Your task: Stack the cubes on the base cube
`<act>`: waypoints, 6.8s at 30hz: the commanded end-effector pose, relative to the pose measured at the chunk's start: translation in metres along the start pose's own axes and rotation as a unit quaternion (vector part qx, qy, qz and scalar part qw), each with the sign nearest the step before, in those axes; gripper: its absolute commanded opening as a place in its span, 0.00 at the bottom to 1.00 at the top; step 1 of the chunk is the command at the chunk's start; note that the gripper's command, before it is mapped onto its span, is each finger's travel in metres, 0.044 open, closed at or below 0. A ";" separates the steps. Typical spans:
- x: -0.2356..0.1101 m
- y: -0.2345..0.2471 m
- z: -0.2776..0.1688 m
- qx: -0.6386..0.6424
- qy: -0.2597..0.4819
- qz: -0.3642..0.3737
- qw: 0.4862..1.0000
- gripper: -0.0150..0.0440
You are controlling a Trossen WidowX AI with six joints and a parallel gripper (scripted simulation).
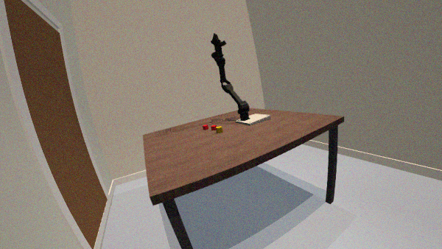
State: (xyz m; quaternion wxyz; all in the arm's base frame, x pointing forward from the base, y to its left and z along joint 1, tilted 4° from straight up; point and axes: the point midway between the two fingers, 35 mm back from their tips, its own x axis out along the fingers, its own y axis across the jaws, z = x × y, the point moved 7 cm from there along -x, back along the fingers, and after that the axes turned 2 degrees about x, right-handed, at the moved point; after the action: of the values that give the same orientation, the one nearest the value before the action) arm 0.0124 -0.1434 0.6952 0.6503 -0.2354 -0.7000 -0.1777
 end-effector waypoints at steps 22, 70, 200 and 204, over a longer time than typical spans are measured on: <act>0.002 0.160 0.108 0.133 -0.031 0.308 0.942 0.70; -0.192 0.386 -0.028 0.258 0.607 0.510 0.552 0.70; -0.520 0.239 -0.186 0.049 0.951 -0.304 -0.011 0.43; -0.507 0.238 -0.186 0.049 0.951 -0.304 -0.011 0.43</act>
State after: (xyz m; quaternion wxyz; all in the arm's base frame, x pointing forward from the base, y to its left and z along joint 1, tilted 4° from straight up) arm 0.3213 -0.0996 0.1812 -0.6141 -0.4149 -0.5505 0.3842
